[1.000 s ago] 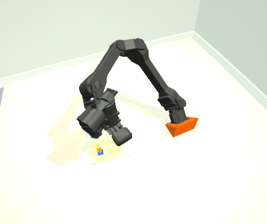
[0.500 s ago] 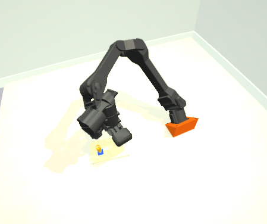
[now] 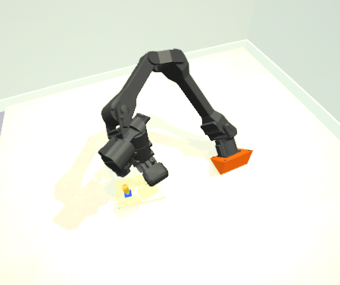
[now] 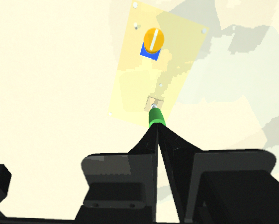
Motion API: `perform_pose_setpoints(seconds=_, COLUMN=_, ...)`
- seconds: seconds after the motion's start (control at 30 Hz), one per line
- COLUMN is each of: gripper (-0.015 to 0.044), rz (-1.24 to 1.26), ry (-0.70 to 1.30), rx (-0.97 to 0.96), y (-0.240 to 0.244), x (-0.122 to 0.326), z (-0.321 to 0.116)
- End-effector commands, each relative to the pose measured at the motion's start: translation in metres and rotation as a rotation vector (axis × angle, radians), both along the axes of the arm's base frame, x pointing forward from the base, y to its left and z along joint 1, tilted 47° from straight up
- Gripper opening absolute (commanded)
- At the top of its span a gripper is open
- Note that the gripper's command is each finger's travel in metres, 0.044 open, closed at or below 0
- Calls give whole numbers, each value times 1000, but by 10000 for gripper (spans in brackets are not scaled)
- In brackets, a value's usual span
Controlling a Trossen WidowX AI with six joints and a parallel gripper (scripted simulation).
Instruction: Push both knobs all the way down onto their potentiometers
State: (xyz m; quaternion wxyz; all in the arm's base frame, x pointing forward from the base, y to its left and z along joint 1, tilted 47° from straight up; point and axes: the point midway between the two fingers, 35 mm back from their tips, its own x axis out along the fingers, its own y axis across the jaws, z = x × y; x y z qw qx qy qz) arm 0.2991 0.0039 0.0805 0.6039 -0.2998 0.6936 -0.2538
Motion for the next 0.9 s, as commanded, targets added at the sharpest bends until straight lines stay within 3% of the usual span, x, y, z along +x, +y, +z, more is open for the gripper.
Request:
perform_pose_setpoints(seconds=0.0, gripper=0, rz=0, ry=1, rx=-3, y=-1, x=0, z=0)
perform_pose_setpoints(seconds=0.87, gripper=0, rz=0, ry=1, rx=-4, y=-11, x=-1, z=-9)
